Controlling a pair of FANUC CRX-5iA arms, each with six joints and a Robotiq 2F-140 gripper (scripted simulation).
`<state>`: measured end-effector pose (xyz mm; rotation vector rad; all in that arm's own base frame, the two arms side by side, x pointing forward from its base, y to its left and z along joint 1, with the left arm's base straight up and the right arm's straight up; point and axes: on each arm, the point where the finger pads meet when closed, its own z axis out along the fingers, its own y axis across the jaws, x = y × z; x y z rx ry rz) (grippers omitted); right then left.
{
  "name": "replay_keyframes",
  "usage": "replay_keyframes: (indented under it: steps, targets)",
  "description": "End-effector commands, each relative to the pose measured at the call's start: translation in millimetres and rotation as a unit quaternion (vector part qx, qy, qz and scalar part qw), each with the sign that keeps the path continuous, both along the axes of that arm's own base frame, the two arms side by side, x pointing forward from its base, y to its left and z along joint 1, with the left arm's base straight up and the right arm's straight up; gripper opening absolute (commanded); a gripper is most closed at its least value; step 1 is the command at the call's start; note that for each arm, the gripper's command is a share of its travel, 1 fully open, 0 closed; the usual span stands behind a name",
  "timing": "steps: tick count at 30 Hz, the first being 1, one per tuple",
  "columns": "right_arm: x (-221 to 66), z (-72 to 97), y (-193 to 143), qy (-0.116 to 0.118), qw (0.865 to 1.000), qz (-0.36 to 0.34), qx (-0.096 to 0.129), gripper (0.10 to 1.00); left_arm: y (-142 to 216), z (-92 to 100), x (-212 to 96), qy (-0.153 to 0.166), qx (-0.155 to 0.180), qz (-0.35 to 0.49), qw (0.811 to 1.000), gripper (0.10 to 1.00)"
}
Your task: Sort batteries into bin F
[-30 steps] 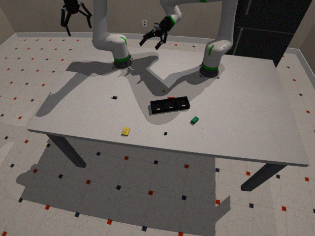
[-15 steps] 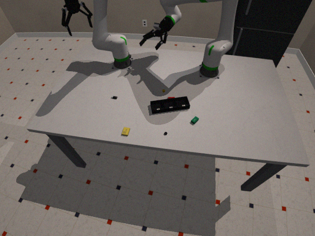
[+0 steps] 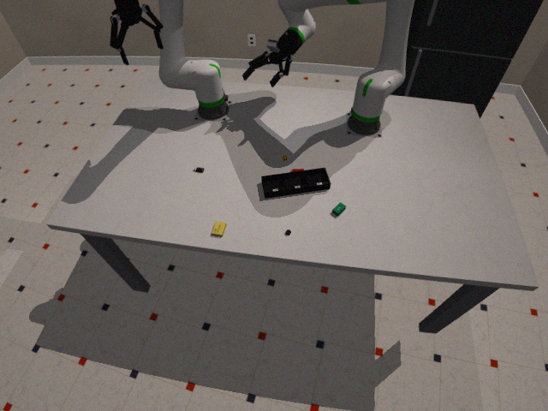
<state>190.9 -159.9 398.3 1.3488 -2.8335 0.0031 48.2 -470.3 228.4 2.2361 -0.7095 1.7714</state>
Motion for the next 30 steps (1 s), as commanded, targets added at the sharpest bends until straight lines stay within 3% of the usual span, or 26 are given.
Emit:
replay_keyframes:
  steps: [1, 20, 21, 24, 30]
  targets:
    - [9.2, 0.5, 11.2, 0.000, 1.000, 0.029, -0.001, 1.000, -0.2, 0.6, -0.1, 0.000, -0.001, 0.000, 1.000, 1.000]
    - [16.5, 0.5, 21.6, 0.000, 0.999, 0.054, -0.001, 1.000, -0.2, 0.6, -0.1, 0.000, -0.001, 0.000, 1.000, 1.000]
    - [16.5, 0.5, 21.6, 0.000, 0.999, 0.054, -0.001, 1.000, 3.7, 0.4, 7.2, 0.023, 0.003, 0.009, 1.000, 1.000]
    - [16.5, 0.5, 21.6, 0.000, 0.999, 0.054, -0.001, 1.000, 9.4, -8.4, 21.7, 0.048, -0.051, 0.050, 0.996, 1.000]
    - [16.5, 0.5, 21.6, 0.000, 0.999, 0.054, -0.001, 1.000, 14.5, -13.0, 32.0, 0.079, -0.098, 0.092, 0.988, 1.000]
